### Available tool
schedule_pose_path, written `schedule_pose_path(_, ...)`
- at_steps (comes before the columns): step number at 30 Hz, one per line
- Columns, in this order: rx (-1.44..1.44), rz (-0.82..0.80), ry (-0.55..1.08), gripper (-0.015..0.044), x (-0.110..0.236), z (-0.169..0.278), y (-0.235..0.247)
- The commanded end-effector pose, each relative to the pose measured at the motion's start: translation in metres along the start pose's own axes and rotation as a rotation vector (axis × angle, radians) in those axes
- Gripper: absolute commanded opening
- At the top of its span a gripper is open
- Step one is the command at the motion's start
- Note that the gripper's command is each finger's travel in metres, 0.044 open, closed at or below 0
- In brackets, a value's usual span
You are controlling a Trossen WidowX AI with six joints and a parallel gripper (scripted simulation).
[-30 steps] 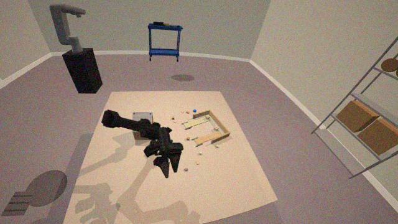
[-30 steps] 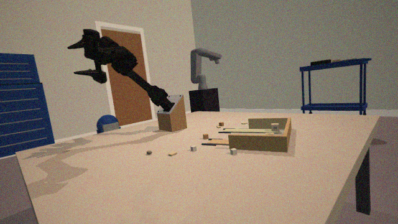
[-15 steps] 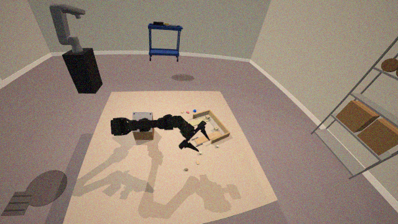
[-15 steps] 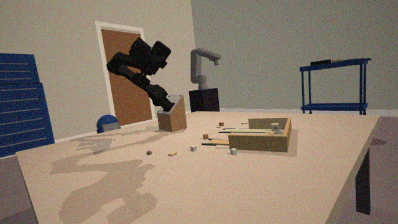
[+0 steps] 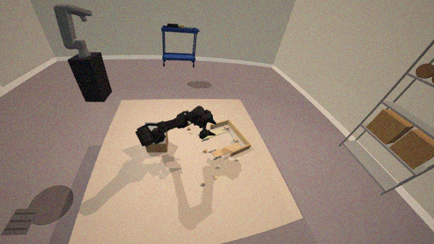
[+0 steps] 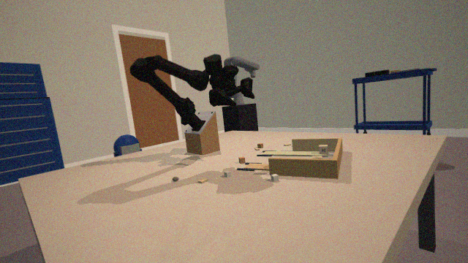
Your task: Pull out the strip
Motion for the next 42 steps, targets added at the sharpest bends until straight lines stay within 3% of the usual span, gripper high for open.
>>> schedule_pose_path(1,0.266,-0.092,0.115,0.0400,0.016,0.058,0.027)
schedule_pose_path(4,0.358,-0.123,0.147,0.0400,0.023,0.076,0.034)
schedule_pose_path(19,0.358,-0.123,0.147,0.0400,0.023,0.076,0.034)
schedule_pose_path(22,0.383,-0.116,0.210,0.0321,0.014,0.081,0.041)
schedule_pose_path(34,0.540,0.011,0.733,0.0006,-0.042,0.138,0.071)
schedule_pose_path(42,0.611,0.146,1.041,0.0000,-0.060,0.173,0.070)
Point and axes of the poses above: the point midway between the two fingers, 35 mm back from their tips, its own x axis back along the fingers, its own y axis across the jaws, z = x × y, the point moved 1 cm from there along x, back along the fingers, and after that the axes turned 13 degrees about -x, right-handed, at the moved point
